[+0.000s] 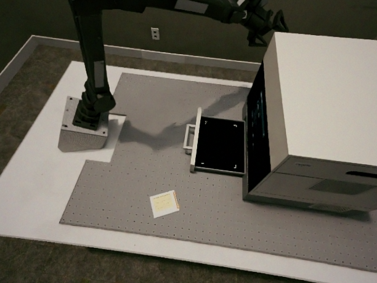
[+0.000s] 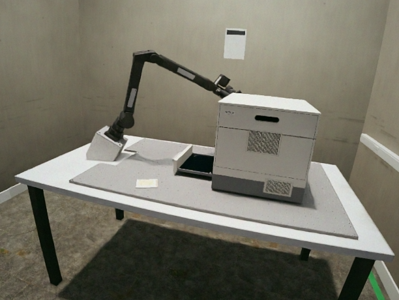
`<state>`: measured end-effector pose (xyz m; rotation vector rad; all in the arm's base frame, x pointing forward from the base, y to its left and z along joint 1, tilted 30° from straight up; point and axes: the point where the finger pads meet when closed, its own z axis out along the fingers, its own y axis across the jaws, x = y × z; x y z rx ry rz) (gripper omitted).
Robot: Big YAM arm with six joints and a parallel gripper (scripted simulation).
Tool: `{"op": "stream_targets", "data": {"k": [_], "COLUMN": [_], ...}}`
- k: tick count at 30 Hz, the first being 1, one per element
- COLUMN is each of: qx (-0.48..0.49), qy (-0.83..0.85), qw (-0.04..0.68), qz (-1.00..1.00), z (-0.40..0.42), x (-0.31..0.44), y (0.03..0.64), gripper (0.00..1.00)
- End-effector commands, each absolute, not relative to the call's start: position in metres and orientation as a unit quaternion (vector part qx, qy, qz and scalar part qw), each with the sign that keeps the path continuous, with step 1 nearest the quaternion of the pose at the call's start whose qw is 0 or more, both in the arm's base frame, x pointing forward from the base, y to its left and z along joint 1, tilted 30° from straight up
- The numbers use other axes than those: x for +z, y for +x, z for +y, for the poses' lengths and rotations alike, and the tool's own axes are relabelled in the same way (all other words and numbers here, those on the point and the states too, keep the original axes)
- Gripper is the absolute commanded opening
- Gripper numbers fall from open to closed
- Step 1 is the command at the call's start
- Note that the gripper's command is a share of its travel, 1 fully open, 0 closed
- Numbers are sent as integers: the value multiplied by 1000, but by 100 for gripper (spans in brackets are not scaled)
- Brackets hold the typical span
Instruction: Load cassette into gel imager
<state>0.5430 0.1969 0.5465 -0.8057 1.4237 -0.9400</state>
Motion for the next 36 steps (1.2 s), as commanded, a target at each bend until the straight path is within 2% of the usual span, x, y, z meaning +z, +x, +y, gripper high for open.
{"op": "stream_targets", "data": {"k": [1, 6, 14, 20, 23, 36], "qx": [-379, -379, -304, -298, -262, -198], "qy": [-341, -354, -376, -376, -395, -419], "qw": [593, 578, 578, 588, 561, 537], "qz": [623, 630, 658, 651, 679, 705], "z": [200, 208, 190, 204, 193, 200], "x": [536, 512, 516, 498, 479, 439], "y": [526, 540, 512, 495, 489, 453], "gripper": [100, 100, 100, 100, 100, 100]}}
